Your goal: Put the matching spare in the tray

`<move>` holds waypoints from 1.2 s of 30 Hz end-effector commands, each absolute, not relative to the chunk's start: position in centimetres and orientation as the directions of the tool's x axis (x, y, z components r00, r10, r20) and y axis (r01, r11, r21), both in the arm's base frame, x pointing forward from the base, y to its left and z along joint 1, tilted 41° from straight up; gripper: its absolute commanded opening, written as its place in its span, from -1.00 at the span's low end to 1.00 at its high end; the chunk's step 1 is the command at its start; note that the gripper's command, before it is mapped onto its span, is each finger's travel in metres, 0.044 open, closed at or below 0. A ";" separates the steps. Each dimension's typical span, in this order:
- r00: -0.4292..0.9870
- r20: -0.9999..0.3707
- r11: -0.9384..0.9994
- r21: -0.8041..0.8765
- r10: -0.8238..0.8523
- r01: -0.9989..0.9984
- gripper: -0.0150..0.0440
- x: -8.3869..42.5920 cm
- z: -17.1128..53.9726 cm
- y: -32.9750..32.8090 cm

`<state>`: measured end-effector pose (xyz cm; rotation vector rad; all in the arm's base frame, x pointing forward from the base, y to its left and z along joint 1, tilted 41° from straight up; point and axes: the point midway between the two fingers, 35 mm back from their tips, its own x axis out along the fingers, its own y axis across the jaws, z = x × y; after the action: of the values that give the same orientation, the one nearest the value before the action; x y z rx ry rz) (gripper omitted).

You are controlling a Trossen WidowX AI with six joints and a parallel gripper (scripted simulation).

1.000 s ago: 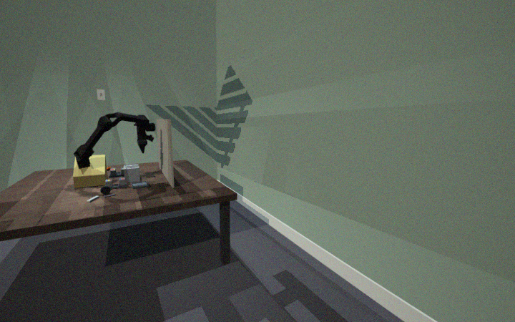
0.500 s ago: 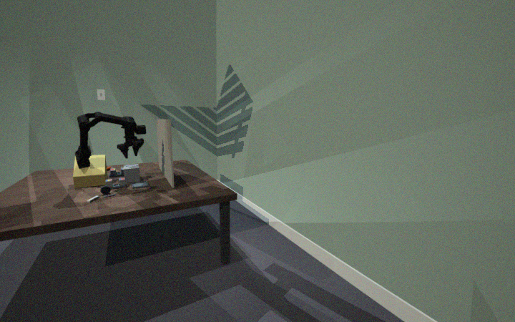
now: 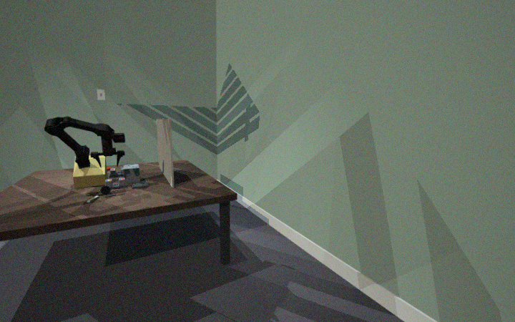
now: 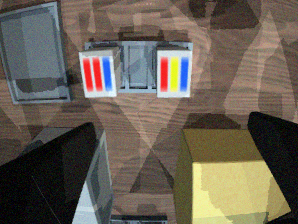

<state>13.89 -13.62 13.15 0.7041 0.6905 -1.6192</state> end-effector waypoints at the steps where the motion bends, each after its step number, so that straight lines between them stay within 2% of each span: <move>1: -0.136 -0.759 -0.183 -0.022 -0.637 0.983 1.00 13.2 12.9 -13.7; 4: -0.136 -0.759 -0.183 -0.022 -0.637 0.983 1.00 13.2 12.9 -13.7; 9: -0.135 -0.762 -0.183 -0.022 -0.634 0.983 0.56 12.7 11.8 -15.0; 10: -0.135 -0.762 -0.183 -0.022 -0.634 0.983 0.53 12.5 11.4 -15.5; 36: -0.135 -0.762 -0.185 -0.021 -0.633 0.983 0.53 12.2 8.7 -18.2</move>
<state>12.24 -17.88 9.31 0.7418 0.6366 -1.6446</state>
